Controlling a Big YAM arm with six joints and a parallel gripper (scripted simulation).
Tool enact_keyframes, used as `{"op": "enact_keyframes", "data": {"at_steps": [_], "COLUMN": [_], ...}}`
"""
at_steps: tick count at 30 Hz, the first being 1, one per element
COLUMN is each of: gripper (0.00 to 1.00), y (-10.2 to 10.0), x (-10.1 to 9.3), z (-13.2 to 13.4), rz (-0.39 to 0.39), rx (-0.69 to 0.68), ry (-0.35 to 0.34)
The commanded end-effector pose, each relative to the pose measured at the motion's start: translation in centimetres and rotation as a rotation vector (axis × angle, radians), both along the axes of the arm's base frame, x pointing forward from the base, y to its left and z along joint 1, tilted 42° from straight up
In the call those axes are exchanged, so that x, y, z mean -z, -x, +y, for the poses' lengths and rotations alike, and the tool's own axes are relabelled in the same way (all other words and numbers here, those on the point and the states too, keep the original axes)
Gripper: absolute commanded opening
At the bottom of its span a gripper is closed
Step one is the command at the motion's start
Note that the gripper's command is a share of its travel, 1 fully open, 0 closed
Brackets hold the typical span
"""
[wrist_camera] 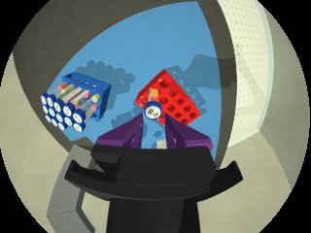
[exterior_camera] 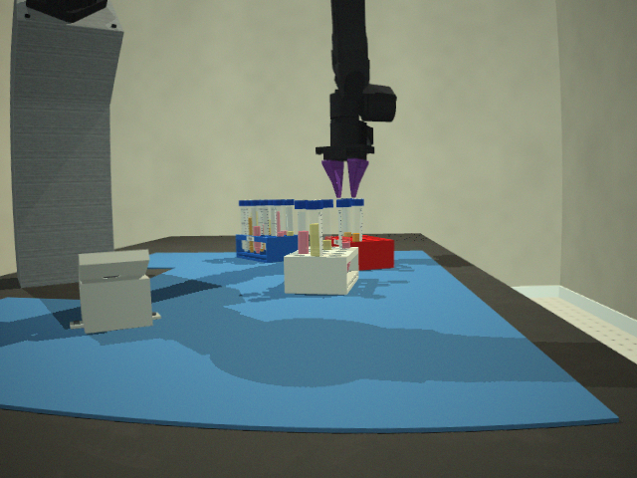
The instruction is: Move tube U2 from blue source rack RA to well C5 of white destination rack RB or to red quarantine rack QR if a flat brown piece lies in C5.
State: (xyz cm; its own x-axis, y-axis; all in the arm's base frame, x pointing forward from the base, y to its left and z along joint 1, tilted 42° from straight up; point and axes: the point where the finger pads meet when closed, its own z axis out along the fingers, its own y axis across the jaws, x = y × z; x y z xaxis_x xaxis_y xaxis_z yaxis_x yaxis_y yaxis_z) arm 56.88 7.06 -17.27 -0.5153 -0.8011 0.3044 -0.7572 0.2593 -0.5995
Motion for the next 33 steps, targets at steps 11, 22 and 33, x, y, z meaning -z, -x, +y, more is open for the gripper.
{"op": "enact_keyframes", "data": {"at_steps": [11, 22, 33], "gripper": [0.30, 0.30, 0.30], "y": [-0.3, -1.6, -1.7], "x": [0.5, -0.3, 0.2], "z": [0.0, 0.0, -0.2], "rz": [-0.004, -0.029, -0.025], "rx": [-0.014, -0.011, -0.009], "ry": [-0.003, -0.010, -0.010]}}
